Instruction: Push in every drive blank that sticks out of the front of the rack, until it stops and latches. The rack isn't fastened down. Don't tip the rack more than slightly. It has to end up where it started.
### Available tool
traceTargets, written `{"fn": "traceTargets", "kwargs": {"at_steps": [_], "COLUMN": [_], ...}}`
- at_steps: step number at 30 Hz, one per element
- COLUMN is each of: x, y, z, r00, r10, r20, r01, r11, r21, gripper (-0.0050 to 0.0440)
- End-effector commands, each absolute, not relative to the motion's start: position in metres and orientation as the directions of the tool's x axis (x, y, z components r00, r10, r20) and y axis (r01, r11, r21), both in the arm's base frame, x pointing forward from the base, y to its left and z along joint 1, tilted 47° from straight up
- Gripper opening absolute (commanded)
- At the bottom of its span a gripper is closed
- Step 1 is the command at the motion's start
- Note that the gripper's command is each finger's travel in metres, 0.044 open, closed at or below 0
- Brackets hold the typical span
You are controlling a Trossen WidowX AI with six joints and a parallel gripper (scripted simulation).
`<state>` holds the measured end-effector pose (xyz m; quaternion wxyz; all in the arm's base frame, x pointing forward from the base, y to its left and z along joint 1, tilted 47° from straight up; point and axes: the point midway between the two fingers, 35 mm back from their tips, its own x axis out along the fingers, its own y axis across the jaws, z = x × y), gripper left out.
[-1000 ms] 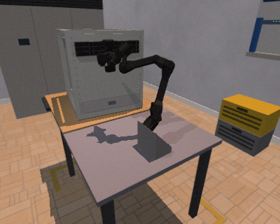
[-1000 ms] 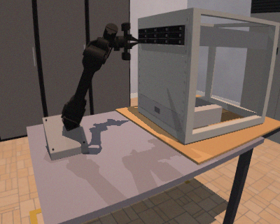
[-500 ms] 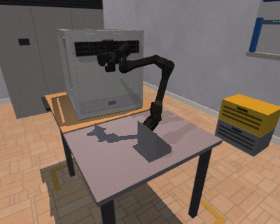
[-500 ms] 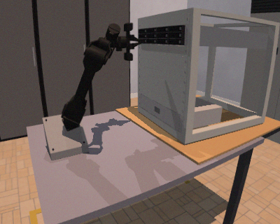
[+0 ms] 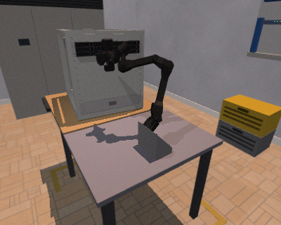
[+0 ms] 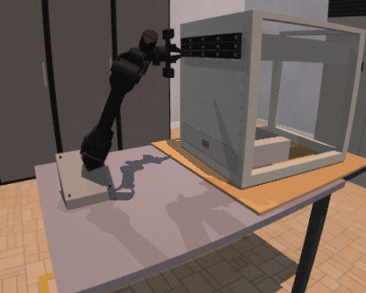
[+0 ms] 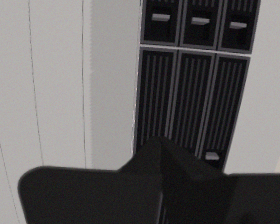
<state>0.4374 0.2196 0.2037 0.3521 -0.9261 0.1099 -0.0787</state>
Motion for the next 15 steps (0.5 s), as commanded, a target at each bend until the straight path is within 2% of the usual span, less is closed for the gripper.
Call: {"fn": "traceTargets", "kwargs": {"at_steps": [1, 15], "x": [0.4402, 0.4422], "y": [0.2222, 0.2215], "z": [0.2107, 0.2109], "r00": [0.963, 0.963], "r10": [-0.258, -0.258], "r20": [0.079, 0.079], "r01": [-0.136, -0.136], "r11": [-0.718, -0.718], "r21": [-0.682, -0.682], "gripper": [-0.0050, -0.0050]}}
